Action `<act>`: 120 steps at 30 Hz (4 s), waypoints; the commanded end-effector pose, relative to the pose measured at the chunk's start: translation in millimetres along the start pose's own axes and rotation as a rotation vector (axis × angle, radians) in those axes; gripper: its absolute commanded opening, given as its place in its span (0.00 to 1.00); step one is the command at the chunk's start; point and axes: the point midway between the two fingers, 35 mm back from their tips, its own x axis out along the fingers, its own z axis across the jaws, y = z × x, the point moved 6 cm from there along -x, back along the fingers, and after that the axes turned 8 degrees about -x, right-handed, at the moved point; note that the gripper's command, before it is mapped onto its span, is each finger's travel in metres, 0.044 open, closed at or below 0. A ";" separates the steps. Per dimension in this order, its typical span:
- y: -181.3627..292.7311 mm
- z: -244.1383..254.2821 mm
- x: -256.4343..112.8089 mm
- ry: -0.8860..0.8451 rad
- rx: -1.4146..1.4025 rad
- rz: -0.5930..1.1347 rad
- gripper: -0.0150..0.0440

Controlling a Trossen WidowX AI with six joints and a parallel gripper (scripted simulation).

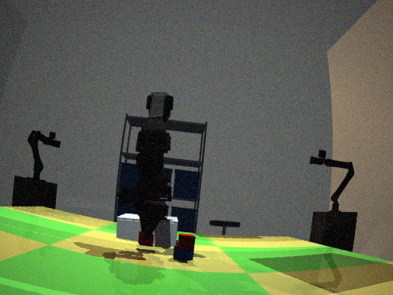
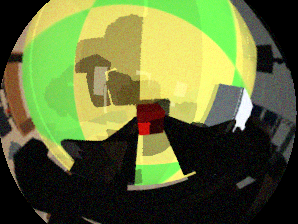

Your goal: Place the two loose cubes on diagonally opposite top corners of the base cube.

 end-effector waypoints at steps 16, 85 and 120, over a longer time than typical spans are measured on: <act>-0.7 1.0 -59.0 -0.005 0.006 -0.001 0.43; 83.2 44.5 -47.8 -0.013 -1.500 0.000 0.43; 83.4 46.4 -18.2 -0.013 -1.492 0.000 0.43</act>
